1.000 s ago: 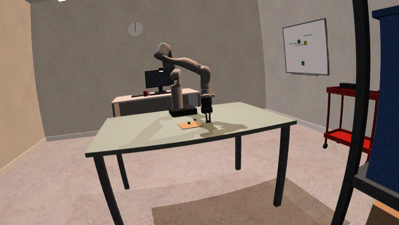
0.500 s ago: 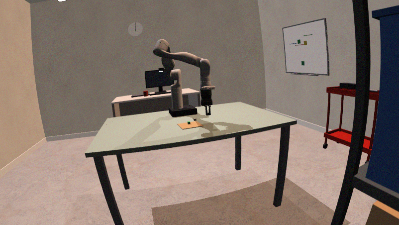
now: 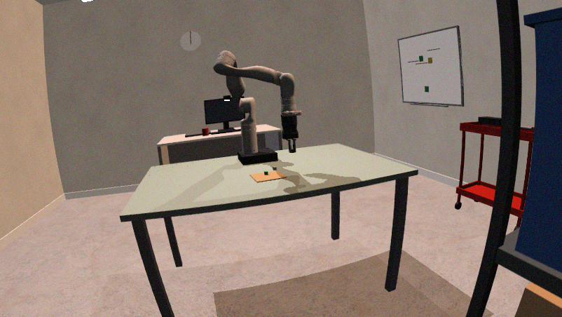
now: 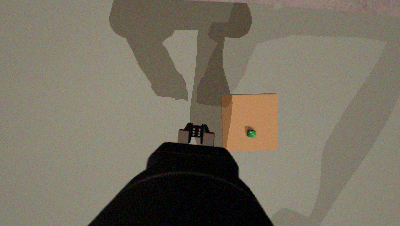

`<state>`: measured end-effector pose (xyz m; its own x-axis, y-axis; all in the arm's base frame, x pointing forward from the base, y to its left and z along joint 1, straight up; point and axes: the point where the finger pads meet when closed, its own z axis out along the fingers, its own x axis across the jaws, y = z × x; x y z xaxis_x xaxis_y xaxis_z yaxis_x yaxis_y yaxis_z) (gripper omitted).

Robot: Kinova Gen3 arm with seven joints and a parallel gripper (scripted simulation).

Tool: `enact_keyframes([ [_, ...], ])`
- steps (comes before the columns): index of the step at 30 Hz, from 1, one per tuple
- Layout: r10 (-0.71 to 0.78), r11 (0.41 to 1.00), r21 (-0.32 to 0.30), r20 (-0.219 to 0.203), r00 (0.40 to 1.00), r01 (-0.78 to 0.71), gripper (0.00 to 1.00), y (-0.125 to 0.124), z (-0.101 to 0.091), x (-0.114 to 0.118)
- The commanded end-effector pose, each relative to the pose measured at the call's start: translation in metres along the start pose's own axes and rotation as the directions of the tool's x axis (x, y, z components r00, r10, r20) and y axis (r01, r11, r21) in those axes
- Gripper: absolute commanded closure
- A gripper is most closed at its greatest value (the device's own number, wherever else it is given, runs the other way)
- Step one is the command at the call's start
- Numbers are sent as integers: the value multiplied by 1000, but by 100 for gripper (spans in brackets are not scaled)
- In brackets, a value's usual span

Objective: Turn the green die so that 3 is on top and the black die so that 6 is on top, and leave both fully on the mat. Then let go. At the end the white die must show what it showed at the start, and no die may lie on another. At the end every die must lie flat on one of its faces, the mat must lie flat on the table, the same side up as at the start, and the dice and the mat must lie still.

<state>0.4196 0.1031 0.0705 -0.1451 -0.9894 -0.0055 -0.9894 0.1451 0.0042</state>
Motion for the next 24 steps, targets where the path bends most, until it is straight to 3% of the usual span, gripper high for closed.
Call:
enact_keyframes([
  [1, 2, 1000, 3, 0, 1000, -2, 66, -1, -1, 1],
  [8, -6, 1000, 3, 0, 1000, 6, 66, -6, -2, 12],
  [16, -56, 998, 3, 0, 998, 56, 66, -31, -4, 91],
  [18, -56, 998, 3, 0, 998, 56, 66, -31, -4, 91],
  [21, -71, 997, 3, 0, 997, 71, 66, -35, -5, 117],
  [24, -78, 997, 3, 0, 997, 78, 66, -36, -6, 128],
])
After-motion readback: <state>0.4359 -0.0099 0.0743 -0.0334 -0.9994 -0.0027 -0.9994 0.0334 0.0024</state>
